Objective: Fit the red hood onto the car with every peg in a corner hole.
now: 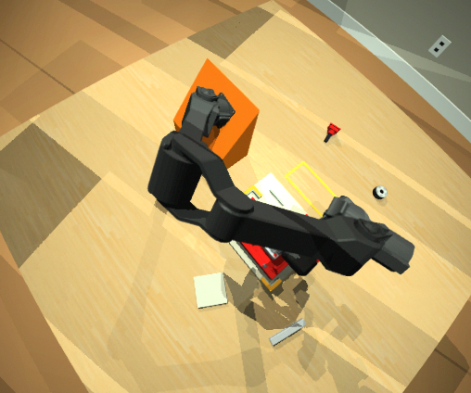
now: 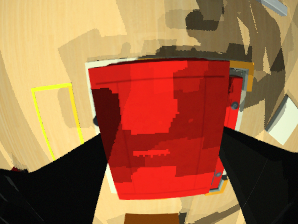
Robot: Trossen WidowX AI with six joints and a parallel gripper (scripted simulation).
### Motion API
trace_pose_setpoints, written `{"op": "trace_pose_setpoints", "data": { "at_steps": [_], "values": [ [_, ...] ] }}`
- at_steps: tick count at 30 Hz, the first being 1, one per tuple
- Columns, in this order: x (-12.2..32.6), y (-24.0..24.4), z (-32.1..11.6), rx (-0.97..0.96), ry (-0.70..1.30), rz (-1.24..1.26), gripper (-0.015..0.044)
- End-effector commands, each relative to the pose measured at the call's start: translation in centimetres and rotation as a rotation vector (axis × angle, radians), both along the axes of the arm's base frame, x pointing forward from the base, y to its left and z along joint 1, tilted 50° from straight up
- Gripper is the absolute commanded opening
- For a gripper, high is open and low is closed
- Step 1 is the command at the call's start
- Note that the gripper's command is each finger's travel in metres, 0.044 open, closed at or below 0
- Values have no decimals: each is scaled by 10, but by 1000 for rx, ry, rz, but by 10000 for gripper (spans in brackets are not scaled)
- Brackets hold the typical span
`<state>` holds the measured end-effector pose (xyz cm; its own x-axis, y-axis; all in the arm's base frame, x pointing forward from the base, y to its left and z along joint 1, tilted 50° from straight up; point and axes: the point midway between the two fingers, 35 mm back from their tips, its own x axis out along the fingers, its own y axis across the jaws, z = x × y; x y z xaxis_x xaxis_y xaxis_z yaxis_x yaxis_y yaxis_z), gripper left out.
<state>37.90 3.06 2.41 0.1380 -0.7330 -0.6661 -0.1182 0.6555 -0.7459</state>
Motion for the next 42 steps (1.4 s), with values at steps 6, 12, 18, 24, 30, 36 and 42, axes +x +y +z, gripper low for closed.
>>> {"op": "trace_pose_setpoints", "data": {
  "at_steps": [6,12,18,24,30,36,42],
  "values": [
    [-13,-24,19,-12,-8,-10,0],
    [-21,-38,31,-18,-17,-19,0],
    [-27,-46,37,-21,-22,-25,0],
    [-24,-50,31,-21,-22,-25,0],
    [-21,-71,16,-21,-22,-25,0],
    [-21,-86,7,-23,-23,-25,0],
    [-21,-86,7,-23,-23,-25,0]
  ]
}}
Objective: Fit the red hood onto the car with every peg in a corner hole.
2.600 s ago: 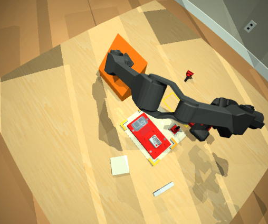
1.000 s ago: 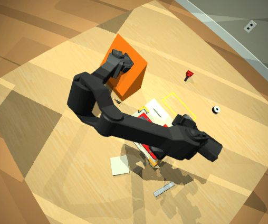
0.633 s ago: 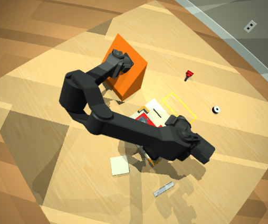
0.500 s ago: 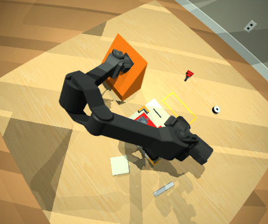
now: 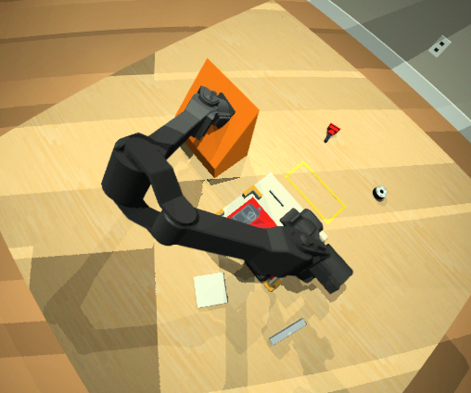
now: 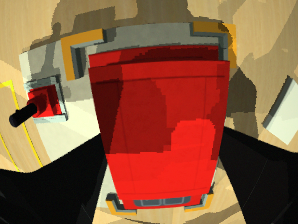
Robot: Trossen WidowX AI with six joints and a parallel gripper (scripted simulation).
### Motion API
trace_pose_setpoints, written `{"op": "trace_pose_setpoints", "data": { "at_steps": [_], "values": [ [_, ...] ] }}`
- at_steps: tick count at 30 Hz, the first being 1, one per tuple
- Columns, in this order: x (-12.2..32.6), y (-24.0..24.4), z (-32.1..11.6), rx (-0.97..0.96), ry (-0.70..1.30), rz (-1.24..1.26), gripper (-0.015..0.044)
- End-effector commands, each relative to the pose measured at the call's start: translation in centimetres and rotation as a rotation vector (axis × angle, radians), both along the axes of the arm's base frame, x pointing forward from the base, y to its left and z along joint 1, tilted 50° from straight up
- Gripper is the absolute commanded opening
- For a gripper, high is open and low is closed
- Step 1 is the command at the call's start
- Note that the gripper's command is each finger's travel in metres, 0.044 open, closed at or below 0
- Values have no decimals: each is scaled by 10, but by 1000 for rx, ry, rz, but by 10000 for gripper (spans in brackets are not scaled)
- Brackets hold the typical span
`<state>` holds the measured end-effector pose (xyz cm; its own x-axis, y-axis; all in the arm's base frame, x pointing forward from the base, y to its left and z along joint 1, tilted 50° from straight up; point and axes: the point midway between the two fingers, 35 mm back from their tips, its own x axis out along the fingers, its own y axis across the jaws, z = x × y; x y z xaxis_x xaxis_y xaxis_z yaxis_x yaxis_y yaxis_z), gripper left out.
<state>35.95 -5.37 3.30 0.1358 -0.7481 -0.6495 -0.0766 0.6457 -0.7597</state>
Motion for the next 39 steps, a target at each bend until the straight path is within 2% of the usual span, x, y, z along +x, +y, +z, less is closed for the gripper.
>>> {"op": "trace_pose_setpoints", "data": {
  "at_steps": [1,39],
  "values": [
    [-2,-2,-2,-6,7,5,0],
    [-1,-6,-6,-6,7,4,0]
  ]
}}
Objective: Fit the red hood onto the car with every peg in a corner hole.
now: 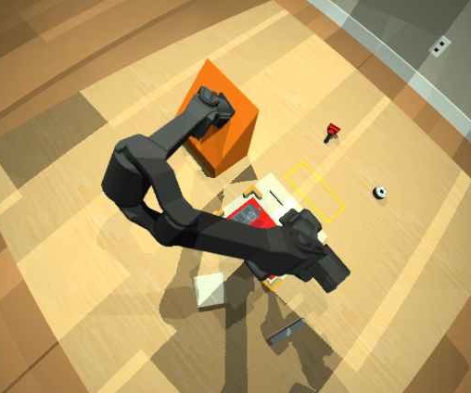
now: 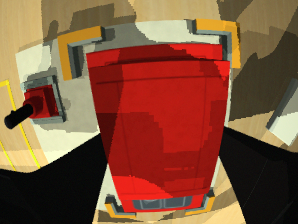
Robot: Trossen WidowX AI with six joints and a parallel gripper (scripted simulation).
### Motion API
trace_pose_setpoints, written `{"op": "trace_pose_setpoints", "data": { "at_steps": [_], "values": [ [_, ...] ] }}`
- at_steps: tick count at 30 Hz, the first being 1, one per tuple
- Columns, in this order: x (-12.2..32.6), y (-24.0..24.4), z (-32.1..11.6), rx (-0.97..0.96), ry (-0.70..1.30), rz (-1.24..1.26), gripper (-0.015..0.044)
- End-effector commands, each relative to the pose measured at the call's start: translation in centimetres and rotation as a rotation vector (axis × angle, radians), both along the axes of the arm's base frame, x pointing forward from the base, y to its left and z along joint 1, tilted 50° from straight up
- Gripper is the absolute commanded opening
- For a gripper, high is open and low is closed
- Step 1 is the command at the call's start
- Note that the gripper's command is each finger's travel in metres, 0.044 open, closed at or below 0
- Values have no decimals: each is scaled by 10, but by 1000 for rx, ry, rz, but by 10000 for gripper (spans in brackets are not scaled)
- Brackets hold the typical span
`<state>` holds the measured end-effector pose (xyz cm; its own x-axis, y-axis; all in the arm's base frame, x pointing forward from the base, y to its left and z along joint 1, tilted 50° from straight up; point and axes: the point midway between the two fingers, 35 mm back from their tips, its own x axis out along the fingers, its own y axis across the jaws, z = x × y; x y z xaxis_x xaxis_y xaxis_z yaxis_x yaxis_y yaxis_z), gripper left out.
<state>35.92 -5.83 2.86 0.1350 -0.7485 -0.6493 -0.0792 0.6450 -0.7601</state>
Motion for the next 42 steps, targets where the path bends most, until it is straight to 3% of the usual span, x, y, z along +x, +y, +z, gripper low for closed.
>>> {"op": "trace_pose_setpoints", "data": {
  "at_steps": [1,42],
  "values": [
    [-1,-2,-2,-5,5,3,0],
    [-1,0,0,-3,4,3,0]
  ]
}}
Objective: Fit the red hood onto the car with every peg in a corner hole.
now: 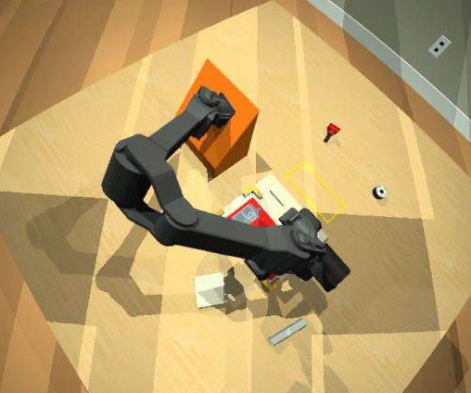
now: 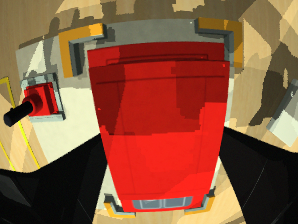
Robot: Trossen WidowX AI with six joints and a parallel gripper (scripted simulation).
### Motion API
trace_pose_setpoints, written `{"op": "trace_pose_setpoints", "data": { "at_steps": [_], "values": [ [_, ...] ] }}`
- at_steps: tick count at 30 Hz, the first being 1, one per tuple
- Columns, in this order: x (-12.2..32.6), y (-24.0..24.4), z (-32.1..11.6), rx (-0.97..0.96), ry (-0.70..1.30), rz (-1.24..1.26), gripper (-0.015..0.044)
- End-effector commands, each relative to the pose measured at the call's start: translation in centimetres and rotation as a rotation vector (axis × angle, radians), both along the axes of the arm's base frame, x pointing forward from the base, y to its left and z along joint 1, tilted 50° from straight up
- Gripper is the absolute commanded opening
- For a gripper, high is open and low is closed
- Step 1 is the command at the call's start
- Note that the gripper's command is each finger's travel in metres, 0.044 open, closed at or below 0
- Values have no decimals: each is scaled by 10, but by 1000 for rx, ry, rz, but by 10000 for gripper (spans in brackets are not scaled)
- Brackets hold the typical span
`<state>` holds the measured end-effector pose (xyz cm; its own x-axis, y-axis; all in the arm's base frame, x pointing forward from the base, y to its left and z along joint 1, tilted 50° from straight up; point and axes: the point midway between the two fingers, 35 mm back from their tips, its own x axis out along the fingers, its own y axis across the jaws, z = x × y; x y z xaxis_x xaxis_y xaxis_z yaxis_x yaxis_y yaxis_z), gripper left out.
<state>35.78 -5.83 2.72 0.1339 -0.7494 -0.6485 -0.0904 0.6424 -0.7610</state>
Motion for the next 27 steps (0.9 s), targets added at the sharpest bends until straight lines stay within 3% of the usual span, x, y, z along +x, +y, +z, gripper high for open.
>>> {"op": "trace_pose_setpoints", "data": {
  "at_steps": [1,27],
  "values": [
    [1,0,1,0,-6,-3,0],
    [-1,-1,0,-6,-3,4,0]
  ]
}}
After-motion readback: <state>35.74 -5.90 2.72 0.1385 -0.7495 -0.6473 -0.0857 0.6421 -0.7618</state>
